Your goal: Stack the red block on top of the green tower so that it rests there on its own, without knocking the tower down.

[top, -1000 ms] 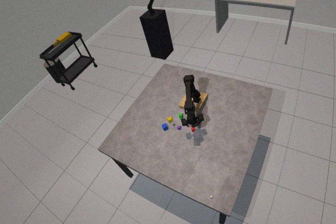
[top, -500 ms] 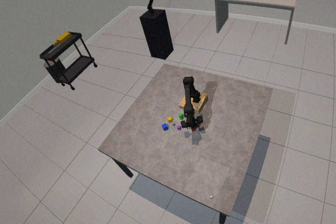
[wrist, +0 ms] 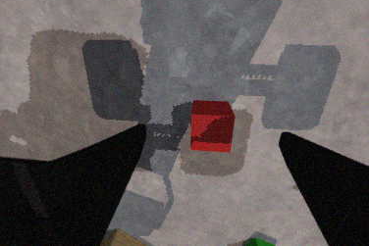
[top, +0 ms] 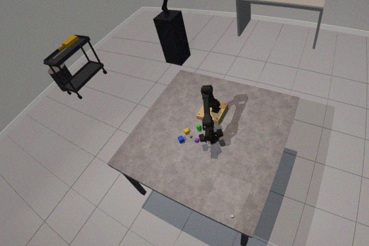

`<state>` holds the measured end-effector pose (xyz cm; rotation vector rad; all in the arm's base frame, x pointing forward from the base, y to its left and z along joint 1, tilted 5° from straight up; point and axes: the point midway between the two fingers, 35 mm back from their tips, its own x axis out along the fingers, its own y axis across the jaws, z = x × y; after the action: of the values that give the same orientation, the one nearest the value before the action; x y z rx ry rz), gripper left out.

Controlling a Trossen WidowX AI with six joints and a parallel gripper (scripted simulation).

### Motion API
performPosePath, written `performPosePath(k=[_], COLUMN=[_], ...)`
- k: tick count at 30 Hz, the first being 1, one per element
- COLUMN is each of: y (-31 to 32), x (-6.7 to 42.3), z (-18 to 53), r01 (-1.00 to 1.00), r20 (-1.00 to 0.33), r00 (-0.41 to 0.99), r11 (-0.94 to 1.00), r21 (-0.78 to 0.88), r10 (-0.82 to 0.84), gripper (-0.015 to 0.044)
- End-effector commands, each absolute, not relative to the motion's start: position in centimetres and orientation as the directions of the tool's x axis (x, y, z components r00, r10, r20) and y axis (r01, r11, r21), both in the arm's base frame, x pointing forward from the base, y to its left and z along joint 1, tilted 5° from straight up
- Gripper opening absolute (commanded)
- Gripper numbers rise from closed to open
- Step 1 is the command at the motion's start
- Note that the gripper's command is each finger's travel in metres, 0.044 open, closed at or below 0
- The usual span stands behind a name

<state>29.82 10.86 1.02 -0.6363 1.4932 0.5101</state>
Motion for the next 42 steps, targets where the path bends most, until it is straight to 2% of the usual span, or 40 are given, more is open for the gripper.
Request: performPosePath(k=[1, 24, 37, 42], y=[10.7, 10.6, 10.6, 10.6], x=[29.8, 29.8, 29.8, 29.8], z=[0.3, -1.2, -1.2, -1.2], r01=[-0.672, -0.672, -0.672, -0.672], r20=[-0.997, -0.997, -0.997, -0.997], r00=[0.030, 0.030, 0.030, 0.030], r11=[0.736, 0.736, 0.736, 0.736], r21=[-0.077, -0.077, -0.077, -0.077], r10=[-0.077, -0.077, -0.077, -0.077], gripper=[0.0440, 0.0440, 0.0099, 0.0065])
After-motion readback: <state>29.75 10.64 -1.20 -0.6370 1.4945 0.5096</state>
